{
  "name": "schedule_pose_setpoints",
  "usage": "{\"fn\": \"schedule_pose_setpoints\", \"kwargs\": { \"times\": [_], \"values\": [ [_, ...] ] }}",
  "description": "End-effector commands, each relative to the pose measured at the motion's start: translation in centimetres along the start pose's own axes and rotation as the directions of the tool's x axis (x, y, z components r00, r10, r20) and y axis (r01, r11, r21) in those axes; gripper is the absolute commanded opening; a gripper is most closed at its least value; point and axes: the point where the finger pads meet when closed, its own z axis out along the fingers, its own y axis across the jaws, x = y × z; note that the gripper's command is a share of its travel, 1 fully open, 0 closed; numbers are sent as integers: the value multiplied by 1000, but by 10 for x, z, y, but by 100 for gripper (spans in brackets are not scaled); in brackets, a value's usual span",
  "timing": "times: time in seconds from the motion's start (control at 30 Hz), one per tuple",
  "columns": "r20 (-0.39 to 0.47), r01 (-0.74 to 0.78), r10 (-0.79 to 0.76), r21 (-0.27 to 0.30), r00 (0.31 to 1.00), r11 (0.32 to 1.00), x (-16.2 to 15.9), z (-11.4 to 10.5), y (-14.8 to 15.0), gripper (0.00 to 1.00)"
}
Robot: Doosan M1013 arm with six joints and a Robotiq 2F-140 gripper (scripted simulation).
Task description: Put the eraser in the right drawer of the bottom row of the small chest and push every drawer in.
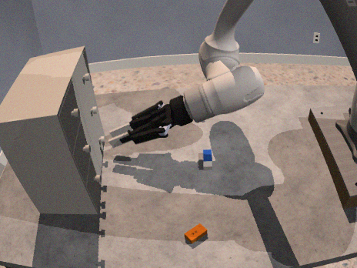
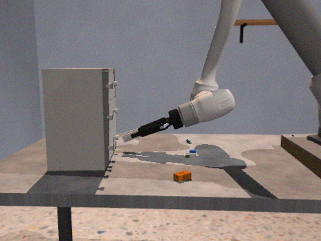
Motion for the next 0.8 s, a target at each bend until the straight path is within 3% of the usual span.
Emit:
{"fn": "schedule_pose_setpoints", "kwargs": {
  "times": [0.0,0.77],
  "values": [
    [0,0,0,0,1000,1000,1,3,0,20],
    [0,0,0,0,1000,1000,10,28,0,20]
  ]
}}
